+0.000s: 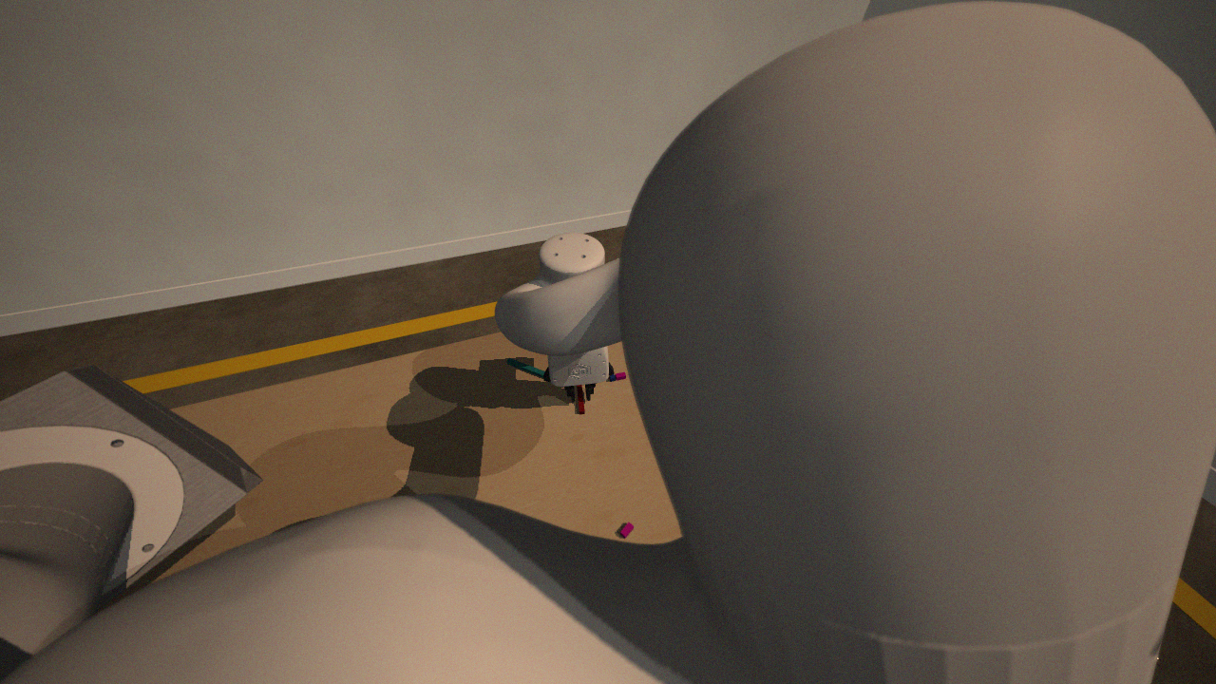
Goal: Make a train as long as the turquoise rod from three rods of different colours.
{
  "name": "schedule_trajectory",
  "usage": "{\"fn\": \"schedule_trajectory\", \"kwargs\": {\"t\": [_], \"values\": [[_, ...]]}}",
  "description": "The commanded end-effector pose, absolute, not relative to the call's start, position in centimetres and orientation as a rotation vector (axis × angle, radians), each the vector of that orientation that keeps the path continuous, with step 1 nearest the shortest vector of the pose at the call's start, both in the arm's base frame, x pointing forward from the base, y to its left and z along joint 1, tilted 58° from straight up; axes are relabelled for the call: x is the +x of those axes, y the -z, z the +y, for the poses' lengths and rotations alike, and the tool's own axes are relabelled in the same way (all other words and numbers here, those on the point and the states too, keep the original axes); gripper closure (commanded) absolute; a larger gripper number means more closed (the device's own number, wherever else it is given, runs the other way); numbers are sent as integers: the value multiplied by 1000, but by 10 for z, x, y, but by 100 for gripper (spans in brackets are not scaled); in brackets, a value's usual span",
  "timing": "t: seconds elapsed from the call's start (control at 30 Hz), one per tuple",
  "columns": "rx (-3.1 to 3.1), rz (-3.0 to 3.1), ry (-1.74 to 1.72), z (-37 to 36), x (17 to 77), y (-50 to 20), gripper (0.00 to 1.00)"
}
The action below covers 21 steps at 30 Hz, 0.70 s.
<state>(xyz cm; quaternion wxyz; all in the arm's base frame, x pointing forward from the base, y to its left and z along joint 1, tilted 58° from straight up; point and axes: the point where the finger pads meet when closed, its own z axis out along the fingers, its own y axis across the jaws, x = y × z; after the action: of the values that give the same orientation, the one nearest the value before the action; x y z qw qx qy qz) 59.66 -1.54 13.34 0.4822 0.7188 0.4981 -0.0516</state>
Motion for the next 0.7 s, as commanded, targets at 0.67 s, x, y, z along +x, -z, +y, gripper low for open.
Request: {"fn": "schedule_trajectory", "kwargs": {"t": [0.67], "values": [[1752, 1214, 124, -23, 601, -128, 76]]}}
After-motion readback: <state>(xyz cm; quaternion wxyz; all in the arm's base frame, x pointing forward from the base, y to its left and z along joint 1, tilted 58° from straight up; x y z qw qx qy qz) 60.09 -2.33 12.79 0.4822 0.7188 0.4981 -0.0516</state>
